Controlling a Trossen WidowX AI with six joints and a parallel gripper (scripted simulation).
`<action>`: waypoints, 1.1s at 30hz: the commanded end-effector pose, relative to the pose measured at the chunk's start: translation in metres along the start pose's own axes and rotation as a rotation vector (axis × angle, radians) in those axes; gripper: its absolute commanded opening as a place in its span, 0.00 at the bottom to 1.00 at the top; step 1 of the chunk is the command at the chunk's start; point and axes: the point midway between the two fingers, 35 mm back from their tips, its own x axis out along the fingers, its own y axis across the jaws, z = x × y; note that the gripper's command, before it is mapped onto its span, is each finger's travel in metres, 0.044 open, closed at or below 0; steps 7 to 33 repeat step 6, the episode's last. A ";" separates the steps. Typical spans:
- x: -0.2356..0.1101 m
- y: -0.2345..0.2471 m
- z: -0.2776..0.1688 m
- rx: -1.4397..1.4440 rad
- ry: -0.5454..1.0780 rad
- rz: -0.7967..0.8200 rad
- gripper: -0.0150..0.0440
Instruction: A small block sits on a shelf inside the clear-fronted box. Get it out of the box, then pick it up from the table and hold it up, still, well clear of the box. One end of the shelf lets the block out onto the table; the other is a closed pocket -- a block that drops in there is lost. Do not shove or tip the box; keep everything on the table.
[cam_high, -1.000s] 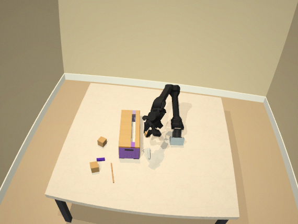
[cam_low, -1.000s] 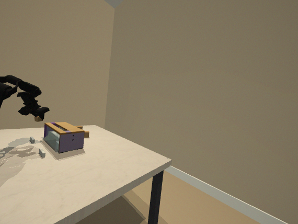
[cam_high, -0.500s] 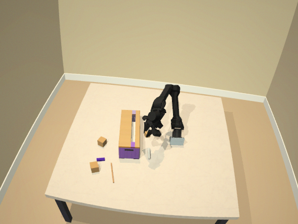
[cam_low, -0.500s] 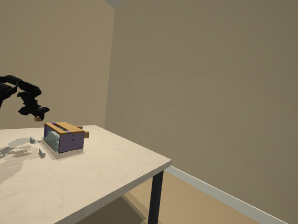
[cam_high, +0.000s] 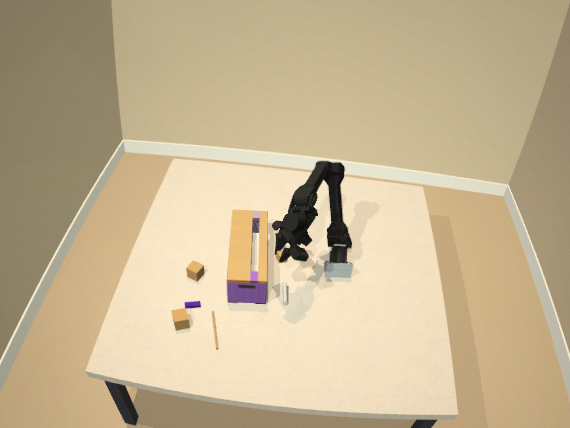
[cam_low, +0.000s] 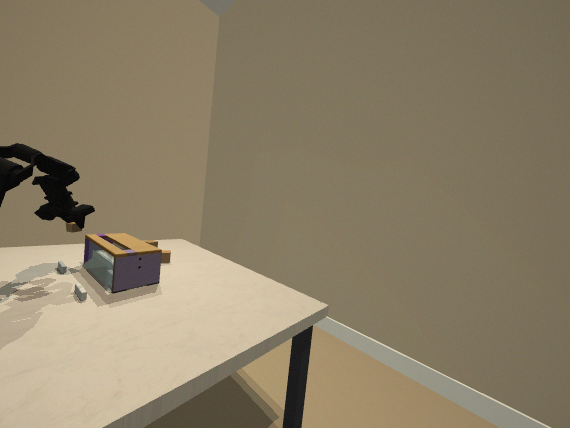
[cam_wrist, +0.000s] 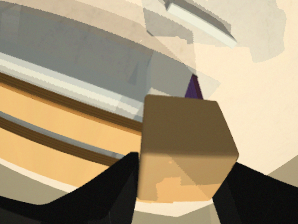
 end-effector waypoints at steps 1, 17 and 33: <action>-0.001 0.000 -0.001 -0.004 0.002 -0.005 0.25; -0.001 0.000 -0.001 -0.004 0.002 -0.005 0.25; -0.001 0.000 -0.001 -0.004 0.002 -0.005 0.25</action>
